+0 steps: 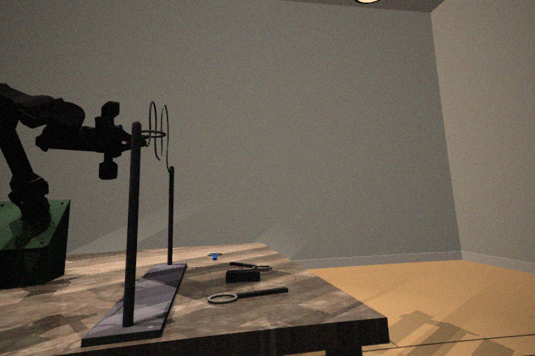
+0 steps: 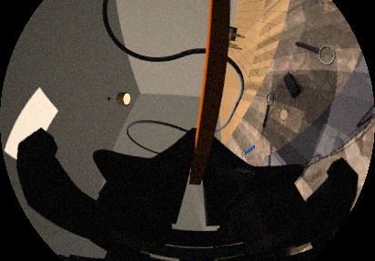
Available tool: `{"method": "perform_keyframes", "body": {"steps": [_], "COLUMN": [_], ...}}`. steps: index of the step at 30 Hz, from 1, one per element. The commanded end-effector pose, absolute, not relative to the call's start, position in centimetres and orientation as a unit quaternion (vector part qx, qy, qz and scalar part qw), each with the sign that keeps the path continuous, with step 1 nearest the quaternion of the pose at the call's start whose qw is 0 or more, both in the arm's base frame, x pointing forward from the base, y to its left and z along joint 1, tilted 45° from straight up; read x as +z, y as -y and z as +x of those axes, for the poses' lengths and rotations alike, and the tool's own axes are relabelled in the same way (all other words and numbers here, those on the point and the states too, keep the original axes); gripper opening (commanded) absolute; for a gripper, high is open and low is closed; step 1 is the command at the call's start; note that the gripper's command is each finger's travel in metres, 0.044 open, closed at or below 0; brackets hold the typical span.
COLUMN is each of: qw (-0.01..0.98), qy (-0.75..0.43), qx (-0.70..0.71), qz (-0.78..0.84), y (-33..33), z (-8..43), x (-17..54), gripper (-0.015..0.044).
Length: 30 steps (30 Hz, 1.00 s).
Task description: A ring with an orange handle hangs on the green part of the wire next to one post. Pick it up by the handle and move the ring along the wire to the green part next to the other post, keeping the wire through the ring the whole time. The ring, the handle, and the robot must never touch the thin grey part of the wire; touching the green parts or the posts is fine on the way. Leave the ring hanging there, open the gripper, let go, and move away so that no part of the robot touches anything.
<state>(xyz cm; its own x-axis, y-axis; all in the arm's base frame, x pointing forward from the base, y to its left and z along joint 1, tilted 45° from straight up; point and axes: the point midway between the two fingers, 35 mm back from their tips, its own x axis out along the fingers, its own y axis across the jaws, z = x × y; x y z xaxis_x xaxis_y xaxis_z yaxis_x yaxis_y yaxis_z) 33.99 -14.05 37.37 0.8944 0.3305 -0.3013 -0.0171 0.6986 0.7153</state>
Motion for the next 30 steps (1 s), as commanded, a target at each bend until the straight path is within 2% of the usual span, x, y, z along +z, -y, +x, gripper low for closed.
{"method": "perform_keyframes", "body": {"steps": [1,30], "qw": [0.895,0.864], "qy": [-0.203,-0.196], "qx": [0.104,0.120], "qz": [0.384,0.448], "y": [13.4,11.8], "z": [33.8,33.8], "x": [38.1,40.3], "gripper": [-0.0150,-0.0150]}}
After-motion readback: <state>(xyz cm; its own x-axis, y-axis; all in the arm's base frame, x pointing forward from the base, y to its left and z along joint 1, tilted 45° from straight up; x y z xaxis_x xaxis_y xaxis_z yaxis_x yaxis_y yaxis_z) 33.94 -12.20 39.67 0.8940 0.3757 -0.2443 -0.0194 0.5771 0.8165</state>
